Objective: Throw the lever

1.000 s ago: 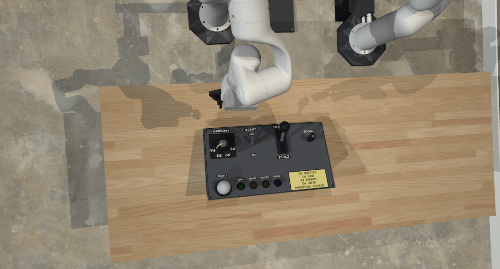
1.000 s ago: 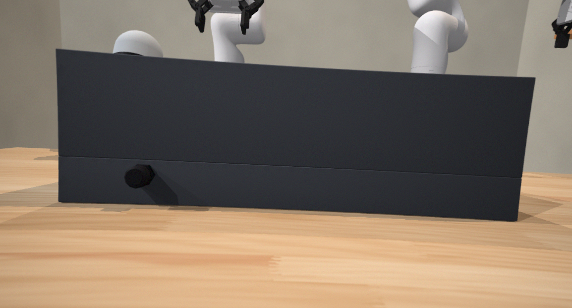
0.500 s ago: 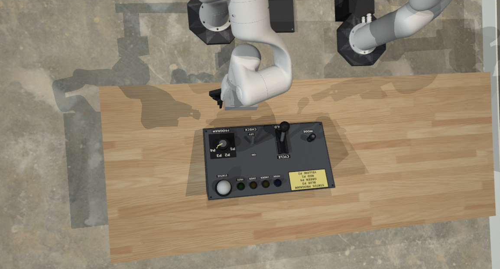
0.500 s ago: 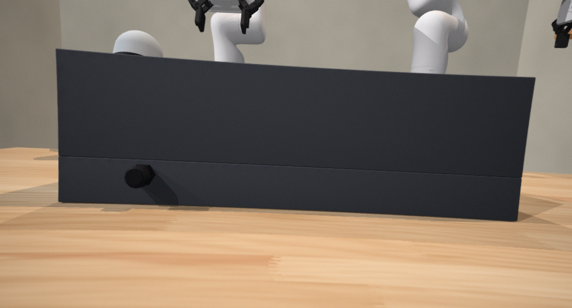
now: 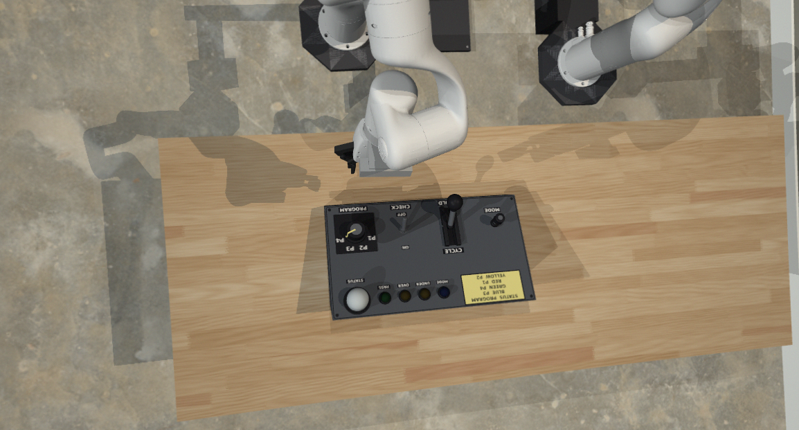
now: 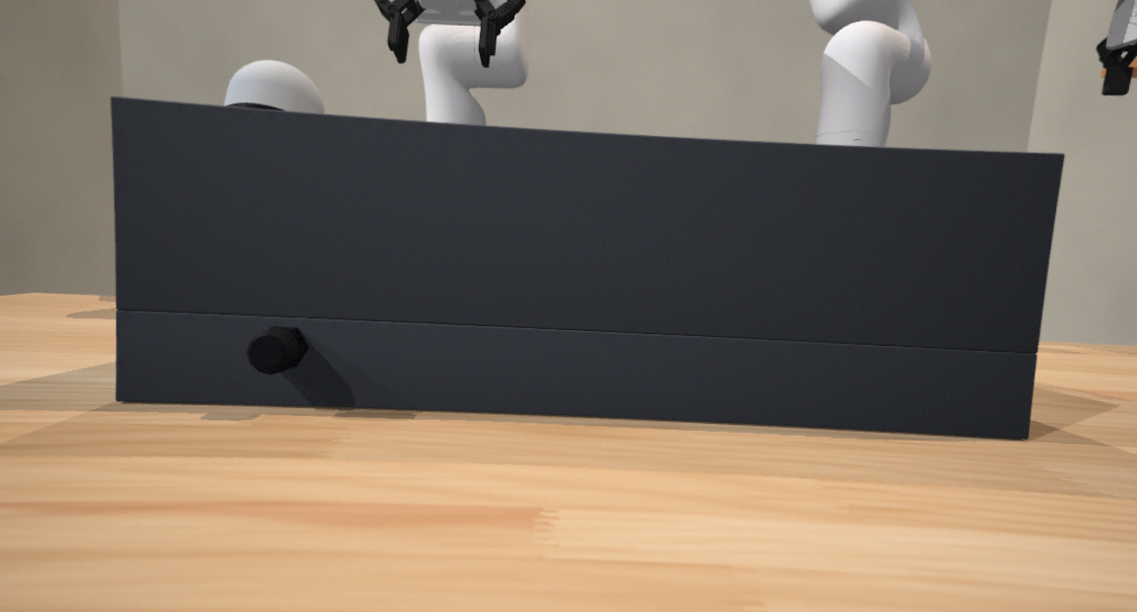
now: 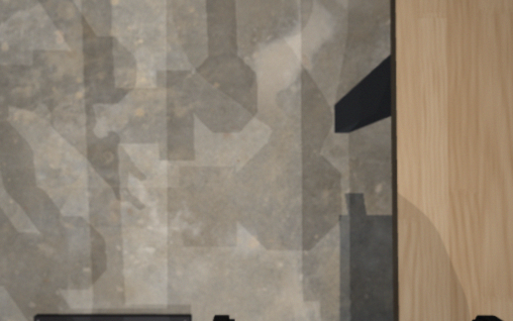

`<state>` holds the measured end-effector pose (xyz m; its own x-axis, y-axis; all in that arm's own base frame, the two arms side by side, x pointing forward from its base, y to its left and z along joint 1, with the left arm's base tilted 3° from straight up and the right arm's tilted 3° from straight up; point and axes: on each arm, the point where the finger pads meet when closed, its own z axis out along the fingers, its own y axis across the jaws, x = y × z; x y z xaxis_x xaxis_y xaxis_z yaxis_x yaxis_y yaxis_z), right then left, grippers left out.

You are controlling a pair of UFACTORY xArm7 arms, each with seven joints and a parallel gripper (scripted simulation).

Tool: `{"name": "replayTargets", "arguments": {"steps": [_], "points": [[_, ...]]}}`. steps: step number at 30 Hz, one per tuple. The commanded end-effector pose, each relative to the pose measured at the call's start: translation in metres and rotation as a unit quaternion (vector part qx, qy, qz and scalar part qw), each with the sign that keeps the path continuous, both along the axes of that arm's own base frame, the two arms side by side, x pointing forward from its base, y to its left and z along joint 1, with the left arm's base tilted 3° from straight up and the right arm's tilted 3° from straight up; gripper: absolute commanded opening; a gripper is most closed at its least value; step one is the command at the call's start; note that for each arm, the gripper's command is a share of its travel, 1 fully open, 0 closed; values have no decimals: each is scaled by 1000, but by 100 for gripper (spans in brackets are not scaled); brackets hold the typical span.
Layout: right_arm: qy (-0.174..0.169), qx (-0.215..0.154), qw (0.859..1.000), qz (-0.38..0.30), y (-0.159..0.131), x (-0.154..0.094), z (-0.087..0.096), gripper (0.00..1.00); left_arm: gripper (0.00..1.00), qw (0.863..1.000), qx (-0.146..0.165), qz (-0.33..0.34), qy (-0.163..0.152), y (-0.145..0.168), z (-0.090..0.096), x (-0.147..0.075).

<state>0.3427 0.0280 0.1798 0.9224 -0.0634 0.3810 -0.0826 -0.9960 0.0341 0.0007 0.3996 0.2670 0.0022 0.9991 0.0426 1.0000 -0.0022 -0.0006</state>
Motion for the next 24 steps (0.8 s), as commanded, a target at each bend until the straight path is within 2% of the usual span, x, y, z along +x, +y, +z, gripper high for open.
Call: {"name": "replayTargets", "arguments": {"steps": [1,2,14,15,24], "points": [[6,-9,1000,7,15,15,-2,100,100,1000,2,0,0,1,1,0],[9,-13,1000,11,25,23,-4,100,100,1000,2,0,0,1,1,0],[15,-23,999,21,58,47,-12,100,100,1000,2,0,0,1,1,0],[15,-25,999,24,72,54,-16,100,100,1000,2,0,0,1,1,0],[13,-25,999,30,118,75,-29,100,100,1000,2,0,0,1,1,0]]}}
